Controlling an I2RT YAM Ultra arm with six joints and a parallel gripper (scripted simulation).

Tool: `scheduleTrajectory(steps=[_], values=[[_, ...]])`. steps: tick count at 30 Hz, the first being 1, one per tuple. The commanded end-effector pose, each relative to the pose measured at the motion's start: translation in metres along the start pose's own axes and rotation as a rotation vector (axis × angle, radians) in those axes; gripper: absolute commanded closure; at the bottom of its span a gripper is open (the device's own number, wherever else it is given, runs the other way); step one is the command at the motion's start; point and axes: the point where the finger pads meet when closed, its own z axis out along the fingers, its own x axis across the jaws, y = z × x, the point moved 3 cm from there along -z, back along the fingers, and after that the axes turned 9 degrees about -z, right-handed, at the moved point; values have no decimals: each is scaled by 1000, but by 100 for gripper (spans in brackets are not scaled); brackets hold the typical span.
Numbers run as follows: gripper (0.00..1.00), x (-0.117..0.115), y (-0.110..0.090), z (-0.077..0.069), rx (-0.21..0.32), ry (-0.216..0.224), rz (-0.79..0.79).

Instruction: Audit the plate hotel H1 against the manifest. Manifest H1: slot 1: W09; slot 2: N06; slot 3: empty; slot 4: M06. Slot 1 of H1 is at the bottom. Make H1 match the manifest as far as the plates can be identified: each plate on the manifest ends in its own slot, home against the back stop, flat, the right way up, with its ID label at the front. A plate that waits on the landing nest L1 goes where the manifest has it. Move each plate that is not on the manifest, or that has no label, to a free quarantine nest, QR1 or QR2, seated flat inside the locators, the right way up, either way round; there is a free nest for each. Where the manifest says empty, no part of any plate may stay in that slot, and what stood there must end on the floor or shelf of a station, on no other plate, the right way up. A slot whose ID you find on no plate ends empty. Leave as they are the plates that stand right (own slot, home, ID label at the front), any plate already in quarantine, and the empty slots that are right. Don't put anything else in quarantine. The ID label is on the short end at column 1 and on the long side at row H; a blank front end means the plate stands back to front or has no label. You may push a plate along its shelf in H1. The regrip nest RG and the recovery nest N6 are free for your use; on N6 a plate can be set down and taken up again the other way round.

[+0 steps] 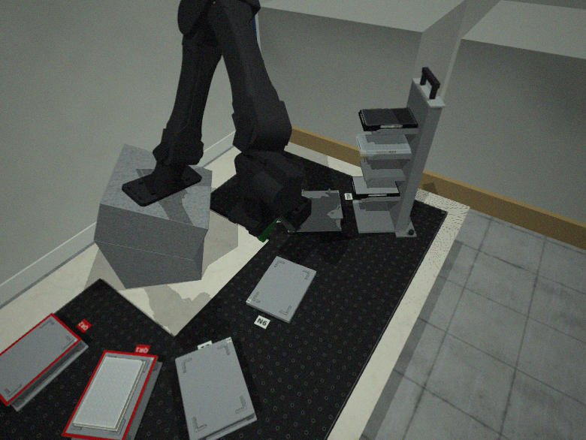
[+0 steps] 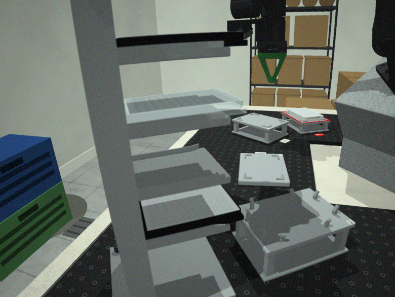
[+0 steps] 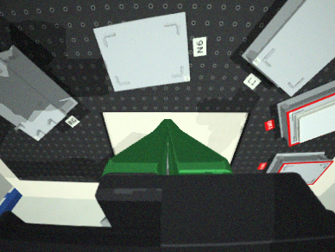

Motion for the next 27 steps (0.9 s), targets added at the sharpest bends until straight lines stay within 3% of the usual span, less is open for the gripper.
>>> scheduleTrajectory(steps=[1,5,27], values=[[100,0,5,-19,-37,-24,-7],[100,5,2,-28,-38,-20,-7],[100,67,18,-27,-34,-14,-10]])
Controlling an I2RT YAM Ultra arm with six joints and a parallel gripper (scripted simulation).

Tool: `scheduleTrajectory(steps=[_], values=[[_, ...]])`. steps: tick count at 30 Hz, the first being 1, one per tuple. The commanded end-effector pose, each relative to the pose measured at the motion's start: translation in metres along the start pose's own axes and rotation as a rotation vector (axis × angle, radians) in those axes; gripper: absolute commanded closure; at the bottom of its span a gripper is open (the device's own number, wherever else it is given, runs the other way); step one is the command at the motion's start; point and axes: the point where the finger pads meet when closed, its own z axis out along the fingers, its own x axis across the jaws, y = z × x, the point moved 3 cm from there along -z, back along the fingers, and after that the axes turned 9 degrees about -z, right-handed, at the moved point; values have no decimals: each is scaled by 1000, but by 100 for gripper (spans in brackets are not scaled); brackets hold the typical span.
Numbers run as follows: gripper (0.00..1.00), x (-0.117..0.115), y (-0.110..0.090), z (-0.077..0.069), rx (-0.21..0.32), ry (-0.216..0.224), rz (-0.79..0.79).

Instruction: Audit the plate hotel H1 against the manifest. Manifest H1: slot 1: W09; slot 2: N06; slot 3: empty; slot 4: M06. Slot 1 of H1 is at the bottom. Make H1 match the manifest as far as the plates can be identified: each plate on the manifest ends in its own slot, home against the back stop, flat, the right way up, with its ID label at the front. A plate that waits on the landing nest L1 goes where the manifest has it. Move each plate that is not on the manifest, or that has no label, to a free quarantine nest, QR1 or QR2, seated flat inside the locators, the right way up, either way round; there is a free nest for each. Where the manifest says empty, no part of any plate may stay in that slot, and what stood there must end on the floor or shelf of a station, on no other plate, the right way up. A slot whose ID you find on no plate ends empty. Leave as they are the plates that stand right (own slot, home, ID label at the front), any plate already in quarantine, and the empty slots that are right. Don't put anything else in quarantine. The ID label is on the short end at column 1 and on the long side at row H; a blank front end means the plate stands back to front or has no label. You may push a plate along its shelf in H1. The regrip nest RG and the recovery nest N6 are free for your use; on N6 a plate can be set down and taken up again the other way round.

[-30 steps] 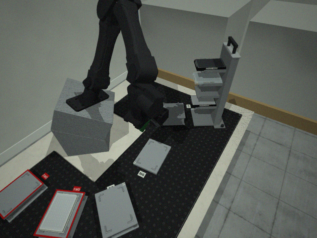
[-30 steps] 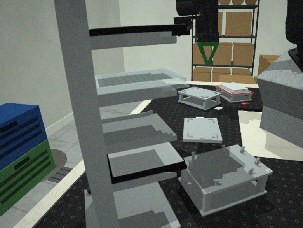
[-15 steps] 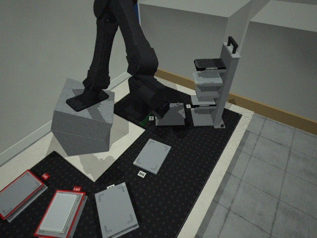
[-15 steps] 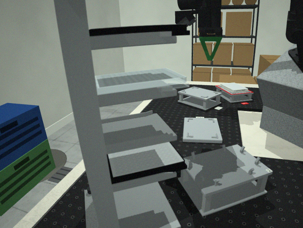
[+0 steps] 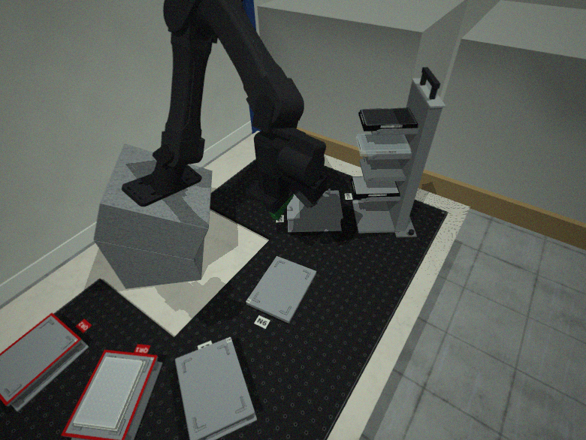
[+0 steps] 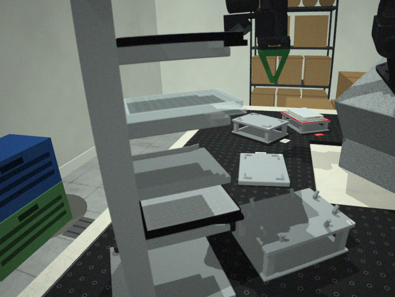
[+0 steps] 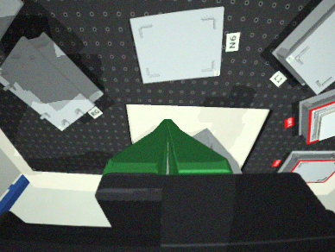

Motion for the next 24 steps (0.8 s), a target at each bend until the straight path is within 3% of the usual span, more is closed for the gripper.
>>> scheduleTrajectory(steps=[1,2,4,6,21,24], values=[[100,10,16,-17,-52,-33,15],[100,13,21,-17,-87,-35,-3],[100,18,8,-7,-74,-24,-8],[100,18,8,-7,-74,-24,-8],[100,66,6,-5,-274,7,-157],[100,69,6,-5,-287,9,-167]])
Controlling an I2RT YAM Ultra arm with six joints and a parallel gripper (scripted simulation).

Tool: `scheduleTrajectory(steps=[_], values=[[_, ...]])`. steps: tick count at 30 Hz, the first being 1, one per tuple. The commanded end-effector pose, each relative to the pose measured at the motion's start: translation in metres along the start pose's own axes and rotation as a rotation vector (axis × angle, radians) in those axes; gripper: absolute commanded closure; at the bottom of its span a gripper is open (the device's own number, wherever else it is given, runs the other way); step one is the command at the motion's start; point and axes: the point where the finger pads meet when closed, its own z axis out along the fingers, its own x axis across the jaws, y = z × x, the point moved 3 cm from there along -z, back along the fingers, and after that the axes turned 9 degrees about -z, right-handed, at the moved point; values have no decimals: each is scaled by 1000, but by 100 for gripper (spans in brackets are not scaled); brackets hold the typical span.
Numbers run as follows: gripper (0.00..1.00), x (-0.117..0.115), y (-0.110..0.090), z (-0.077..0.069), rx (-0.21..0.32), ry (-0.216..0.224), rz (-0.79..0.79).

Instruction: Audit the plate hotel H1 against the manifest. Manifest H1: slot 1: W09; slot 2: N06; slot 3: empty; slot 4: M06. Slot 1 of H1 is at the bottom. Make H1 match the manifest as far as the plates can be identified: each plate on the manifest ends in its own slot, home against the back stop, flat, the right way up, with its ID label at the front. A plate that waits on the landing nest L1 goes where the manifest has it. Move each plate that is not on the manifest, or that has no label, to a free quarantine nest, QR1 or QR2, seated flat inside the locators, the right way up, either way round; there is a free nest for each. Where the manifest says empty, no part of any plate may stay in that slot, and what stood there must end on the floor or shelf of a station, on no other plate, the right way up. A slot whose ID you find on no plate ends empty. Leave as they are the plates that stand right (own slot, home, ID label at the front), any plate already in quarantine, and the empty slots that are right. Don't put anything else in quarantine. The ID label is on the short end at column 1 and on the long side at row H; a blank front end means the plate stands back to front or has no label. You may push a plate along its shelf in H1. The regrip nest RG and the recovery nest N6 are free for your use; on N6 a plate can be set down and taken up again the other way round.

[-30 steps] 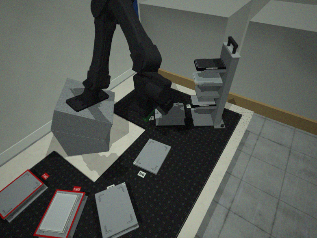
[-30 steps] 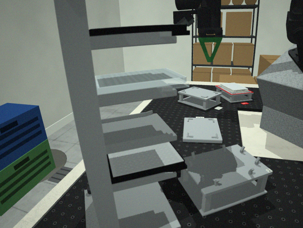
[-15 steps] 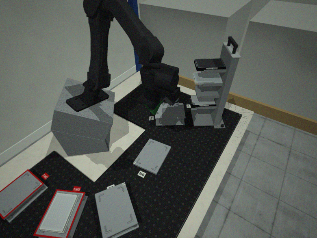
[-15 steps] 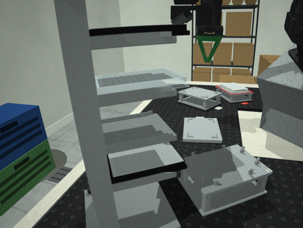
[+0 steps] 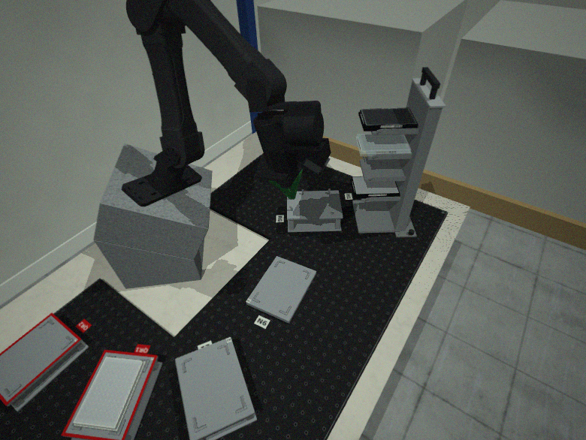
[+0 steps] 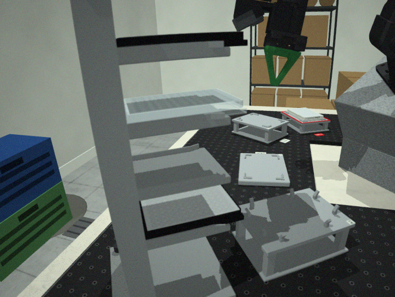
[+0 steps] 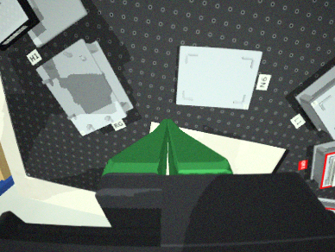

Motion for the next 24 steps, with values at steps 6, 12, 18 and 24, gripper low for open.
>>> scheduleTrajectory(steps=[6,12,18,24], values=[[100,20,9,1,-150,-13,-71],[100,16,8,1,-233,-17,-129],[100,17,6,2,-285,1,-172],[100,17,4,2,-364,11,-233]])
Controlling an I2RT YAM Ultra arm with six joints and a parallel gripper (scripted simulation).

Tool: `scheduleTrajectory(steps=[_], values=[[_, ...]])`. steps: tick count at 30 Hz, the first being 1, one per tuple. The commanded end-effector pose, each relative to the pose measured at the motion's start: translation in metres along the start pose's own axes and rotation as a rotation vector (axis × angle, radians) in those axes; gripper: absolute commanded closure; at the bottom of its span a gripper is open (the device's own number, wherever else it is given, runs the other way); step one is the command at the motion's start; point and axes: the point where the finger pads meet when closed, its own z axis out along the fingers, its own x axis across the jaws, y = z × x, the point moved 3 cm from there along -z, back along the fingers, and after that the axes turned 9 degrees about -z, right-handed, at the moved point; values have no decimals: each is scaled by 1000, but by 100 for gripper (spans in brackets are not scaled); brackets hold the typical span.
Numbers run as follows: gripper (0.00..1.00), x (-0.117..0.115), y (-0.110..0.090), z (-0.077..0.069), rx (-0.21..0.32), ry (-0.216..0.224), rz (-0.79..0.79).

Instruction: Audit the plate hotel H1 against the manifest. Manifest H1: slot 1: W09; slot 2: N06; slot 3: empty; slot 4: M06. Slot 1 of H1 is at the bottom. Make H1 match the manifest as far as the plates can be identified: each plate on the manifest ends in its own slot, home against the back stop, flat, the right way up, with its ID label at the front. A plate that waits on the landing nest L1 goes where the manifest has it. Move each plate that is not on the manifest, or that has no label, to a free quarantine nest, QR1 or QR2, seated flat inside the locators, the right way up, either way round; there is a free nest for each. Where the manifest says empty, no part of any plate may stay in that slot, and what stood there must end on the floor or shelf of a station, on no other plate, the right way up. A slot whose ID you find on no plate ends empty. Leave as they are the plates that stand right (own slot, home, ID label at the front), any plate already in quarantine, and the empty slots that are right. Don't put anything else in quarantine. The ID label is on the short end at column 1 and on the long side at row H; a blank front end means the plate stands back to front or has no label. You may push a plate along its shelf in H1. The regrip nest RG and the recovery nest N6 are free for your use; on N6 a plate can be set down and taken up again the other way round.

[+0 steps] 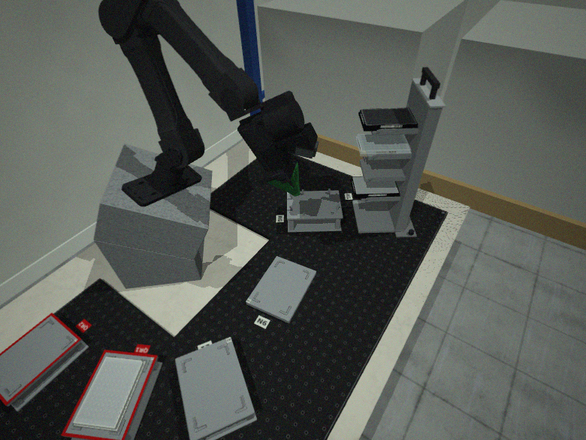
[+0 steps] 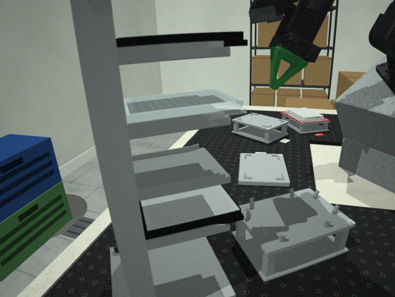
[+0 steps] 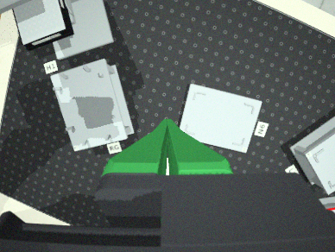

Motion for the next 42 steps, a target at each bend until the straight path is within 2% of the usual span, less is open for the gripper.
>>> scheduleTrajectory(steps=[1,7,9,20,26,27,28,34,38,42], values=[[100,-1,8,-2,-105,12,-63],[100,-1,5,-2,-184,23,-123],[100,-1,5,-2,-184,23,-123],[100,-3,-2,2,-316,46,-227],[100,-3,-2,2,-320,47,-231],[100,6,10,-3,-353,60,-244],[100,7,10,-3,-351,49,-240],[100,28,22,-7,-375,48,-241],[100,41,18,-2,-343,54,-229],[100,50,18,0,-335,55,-226]])
